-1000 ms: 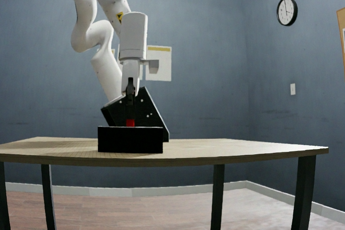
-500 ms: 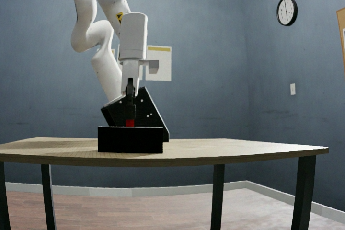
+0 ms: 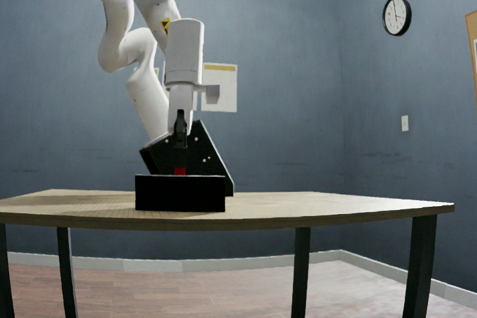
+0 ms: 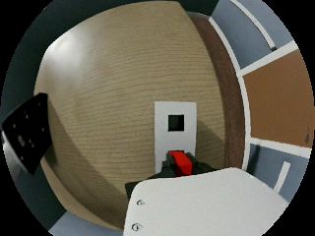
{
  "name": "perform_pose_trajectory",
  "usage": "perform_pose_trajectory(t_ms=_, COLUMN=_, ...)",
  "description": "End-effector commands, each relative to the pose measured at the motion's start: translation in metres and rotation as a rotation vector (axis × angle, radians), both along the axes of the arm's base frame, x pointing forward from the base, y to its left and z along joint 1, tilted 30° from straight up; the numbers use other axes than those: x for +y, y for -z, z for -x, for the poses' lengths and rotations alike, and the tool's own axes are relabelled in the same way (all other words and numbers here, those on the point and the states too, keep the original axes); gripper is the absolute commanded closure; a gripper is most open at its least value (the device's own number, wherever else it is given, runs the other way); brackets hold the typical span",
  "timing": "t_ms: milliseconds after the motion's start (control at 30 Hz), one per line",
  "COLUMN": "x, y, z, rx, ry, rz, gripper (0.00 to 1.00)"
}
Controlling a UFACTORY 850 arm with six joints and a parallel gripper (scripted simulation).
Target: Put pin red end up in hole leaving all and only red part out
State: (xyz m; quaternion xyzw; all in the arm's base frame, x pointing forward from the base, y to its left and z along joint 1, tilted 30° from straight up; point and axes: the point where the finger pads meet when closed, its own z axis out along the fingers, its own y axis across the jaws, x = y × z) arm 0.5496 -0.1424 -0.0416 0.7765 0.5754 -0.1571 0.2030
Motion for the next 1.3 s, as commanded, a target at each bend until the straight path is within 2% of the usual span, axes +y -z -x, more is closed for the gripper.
perform_pose_trajectory(t_ms=0, x=0.0003, y=-0.0005, z=-0.0009, rx=-0.002, ry=-0.001, rz=0.000, gripper=1.00)
perform_pose_trajectory(t_ms=1267, x=-0.0020, y=0.0026, z=-0.0004, rx=-0.002, ry=-0.001, rz=0.000, gripper=1.00)
